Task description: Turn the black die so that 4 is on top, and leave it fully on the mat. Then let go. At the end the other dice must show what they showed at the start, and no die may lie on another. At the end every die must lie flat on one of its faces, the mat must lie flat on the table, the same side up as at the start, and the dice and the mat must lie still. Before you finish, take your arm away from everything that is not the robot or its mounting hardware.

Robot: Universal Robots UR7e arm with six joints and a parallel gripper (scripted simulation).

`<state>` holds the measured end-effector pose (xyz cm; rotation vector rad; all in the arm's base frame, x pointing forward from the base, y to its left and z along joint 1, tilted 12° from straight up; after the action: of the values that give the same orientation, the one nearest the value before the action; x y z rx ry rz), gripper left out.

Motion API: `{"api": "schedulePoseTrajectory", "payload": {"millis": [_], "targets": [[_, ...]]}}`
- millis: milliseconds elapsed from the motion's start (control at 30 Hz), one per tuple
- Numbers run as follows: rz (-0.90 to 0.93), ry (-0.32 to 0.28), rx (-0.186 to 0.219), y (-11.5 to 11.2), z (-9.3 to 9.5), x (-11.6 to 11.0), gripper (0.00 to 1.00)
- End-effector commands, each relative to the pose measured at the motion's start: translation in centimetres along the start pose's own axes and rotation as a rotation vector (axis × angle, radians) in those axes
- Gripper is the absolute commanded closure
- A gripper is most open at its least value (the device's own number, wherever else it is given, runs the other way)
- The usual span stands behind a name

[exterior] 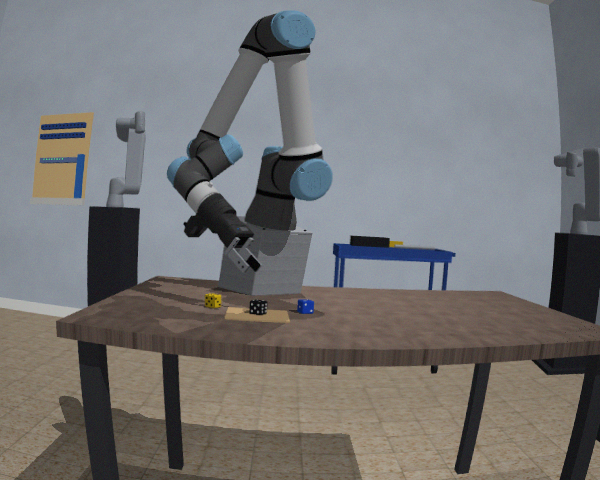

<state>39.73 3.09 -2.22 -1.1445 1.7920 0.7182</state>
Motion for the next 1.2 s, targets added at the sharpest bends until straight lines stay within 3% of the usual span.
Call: {"api": "schedulePoseTrajectory", "payload": {"millis": [0,300,400,500,900,967,1167], "targets": [[0.011,0.141,0.015,0.2,0.3,-0.6,0.13],[0.011,0.348,0.039,0.3,0.7,-1.9,0.13],[0.011,0.35,0.039,0.3,0.7,-1.9,0.13],[0.012,0.454,0.046,0.4,1.0,-2.4,0.13],[0.013,0.715,0.073,0.5,1.6,-3.9,0.13],[0.013,0.715,0.073,0.5,1.6,-3.9,0.13],[0.014,0.828,0.085,0.5,1.9,-4.6,0.13]]}}
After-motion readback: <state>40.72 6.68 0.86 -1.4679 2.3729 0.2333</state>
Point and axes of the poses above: the point where the finger pads meet when closed, its own z axis out along the fingers, its own y axis across the jaws, x = y × z, the point moved 1 cm from there along -z, back along the fingers, and after that the axes turned 6 degrees about z, right-handed, at the moved point
